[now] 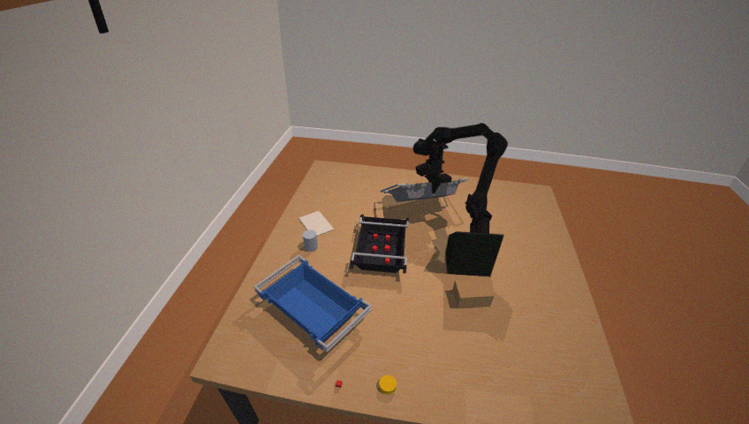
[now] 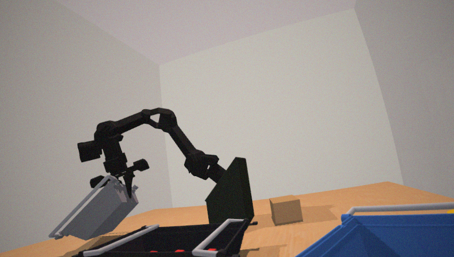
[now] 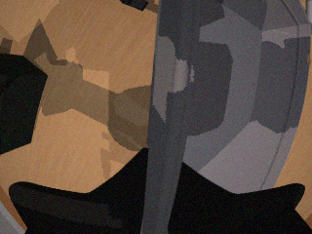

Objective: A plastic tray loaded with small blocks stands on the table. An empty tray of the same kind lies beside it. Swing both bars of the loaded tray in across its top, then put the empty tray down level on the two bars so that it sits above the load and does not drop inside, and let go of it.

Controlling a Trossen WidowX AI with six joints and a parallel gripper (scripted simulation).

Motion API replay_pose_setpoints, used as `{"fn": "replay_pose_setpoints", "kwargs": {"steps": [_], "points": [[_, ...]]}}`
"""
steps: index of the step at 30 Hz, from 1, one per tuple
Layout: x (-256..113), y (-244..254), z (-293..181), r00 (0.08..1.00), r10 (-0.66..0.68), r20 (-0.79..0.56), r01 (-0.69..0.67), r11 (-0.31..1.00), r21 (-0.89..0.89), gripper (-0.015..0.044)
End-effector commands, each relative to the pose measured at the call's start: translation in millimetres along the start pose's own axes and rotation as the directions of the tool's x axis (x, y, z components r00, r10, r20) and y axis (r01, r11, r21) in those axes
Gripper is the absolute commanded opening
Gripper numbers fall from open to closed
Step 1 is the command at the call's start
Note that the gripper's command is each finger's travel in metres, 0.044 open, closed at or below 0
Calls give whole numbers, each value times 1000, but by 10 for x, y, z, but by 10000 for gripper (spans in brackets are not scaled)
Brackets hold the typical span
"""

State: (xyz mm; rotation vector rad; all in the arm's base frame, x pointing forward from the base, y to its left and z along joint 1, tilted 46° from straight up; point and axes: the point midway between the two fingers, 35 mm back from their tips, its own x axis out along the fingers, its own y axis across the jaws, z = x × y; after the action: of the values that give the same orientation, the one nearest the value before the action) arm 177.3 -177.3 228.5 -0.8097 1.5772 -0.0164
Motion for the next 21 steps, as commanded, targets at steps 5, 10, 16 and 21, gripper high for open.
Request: {"fn": "replay_pose_setpoints", "kwargs": {"steps": [5, 10, 16, 21], "points": [[-3, -8, 260, 1000, 0, 2, 0, 996, -89, 0], [30, 20, 432, 1000, 10, -6, -11, 988, -151, 0], [65, 70, 640, 1000, 18, -18, -21, 974, -225, 0], [89, 125, 813, 999, 20, -30, -28, 957, -287, 0]]}}
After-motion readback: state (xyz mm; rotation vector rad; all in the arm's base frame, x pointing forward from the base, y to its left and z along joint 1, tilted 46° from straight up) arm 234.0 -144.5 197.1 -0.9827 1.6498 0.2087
